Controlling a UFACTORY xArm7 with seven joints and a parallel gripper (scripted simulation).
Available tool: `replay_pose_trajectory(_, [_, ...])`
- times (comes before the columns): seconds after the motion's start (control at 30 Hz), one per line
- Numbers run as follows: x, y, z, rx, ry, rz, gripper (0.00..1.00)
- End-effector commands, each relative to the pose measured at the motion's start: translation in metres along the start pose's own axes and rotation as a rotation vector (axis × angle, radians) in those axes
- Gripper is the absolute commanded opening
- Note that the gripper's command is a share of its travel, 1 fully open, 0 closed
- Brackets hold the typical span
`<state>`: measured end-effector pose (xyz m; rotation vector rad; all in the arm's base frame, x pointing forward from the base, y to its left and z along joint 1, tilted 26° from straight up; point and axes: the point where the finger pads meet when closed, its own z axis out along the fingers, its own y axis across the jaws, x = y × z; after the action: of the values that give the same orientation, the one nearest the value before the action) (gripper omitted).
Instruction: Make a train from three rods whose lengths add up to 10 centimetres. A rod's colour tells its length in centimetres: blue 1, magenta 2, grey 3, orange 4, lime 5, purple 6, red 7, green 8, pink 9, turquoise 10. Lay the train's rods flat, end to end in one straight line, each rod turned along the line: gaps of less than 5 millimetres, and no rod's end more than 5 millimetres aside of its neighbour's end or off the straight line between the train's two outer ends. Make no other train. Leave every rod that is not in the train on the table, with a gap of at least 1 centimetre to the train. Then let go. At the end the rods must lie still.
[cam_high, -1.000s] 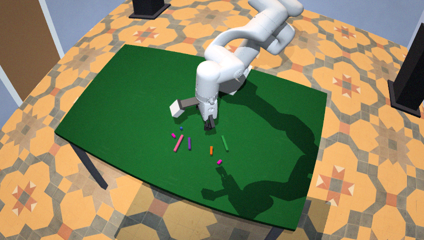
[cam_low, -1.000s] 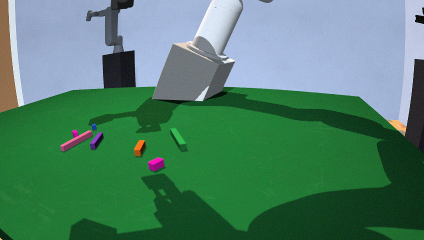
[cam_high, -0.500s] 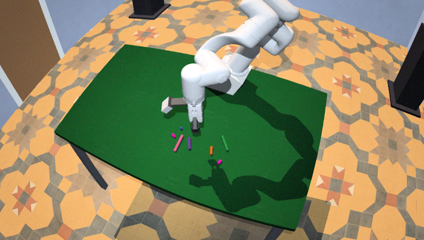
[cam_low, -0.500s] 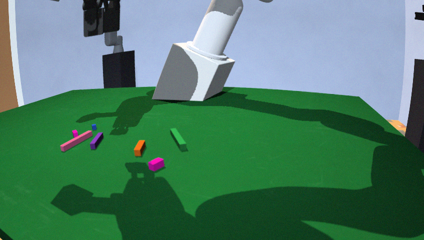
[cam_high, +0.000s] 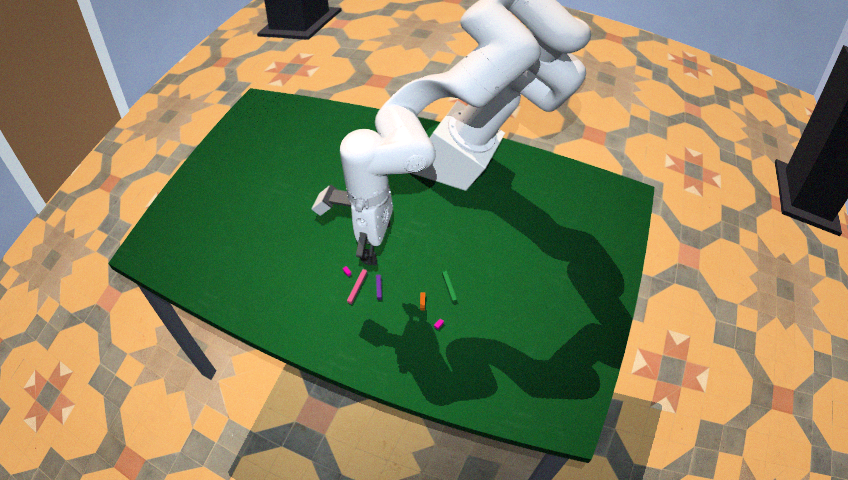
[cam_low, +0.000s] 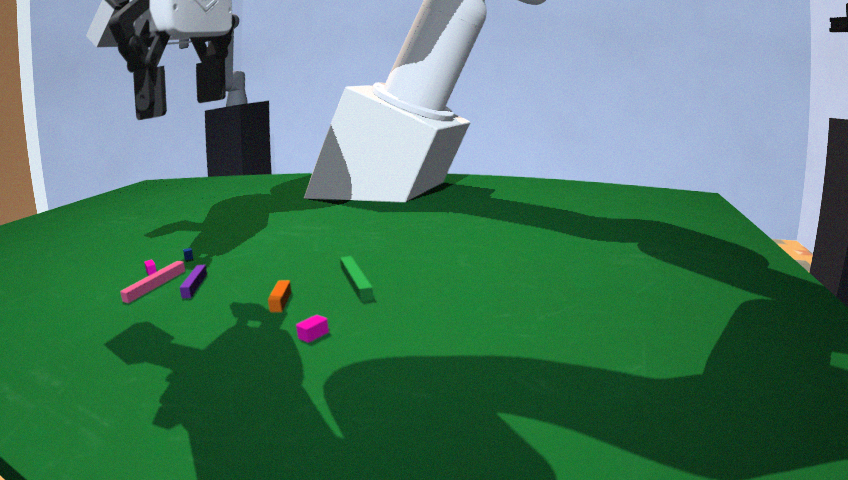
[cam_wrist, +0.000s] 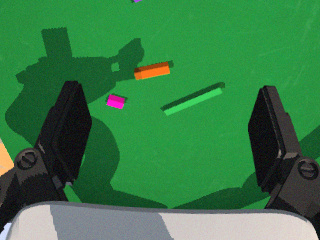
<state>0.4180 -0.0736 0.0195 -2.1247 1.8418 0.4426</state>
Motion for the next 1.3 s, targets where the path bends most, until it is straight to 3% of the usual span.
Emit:
replay_pose_trajectory(0.0, [0.001,-0.003,-0.002,0.008,0.002,0.005,1.00])
replay_pose_trajectory(0.07, [0.001,-0.003,-0.002,0.008,0.002,0.005,1.00])
replay_pose_trajectory(0.1, [0.019,0.005,0.013,0.021,-0.013,0.139,1.00])
replay_pose_trajectory(0.3, [0.034,0.013,0.026,0.031,-0.025,0.263,1.00])
replay_pose_trajectory(0.57, [0.034,0.013,0.026,0.031,-0.025,0.263,1.00])
replay_pose_trajectory(0.63, [0.055,0.026,0.044,0.042,-0.037,0.427,1.00])
replay_pose_trajectory(1.03, [0.061,0.031,0.050,0.044,-0.041,0.479,1.00])
replay_pose_trajectory(1.1, [0.081,0.048,0.068,0.052,-0.048,0.644,1.00])
replay_pose_trajectory(1.27, [0.082,0.048,0.068,0.052,-0.048,0.650,1.00])
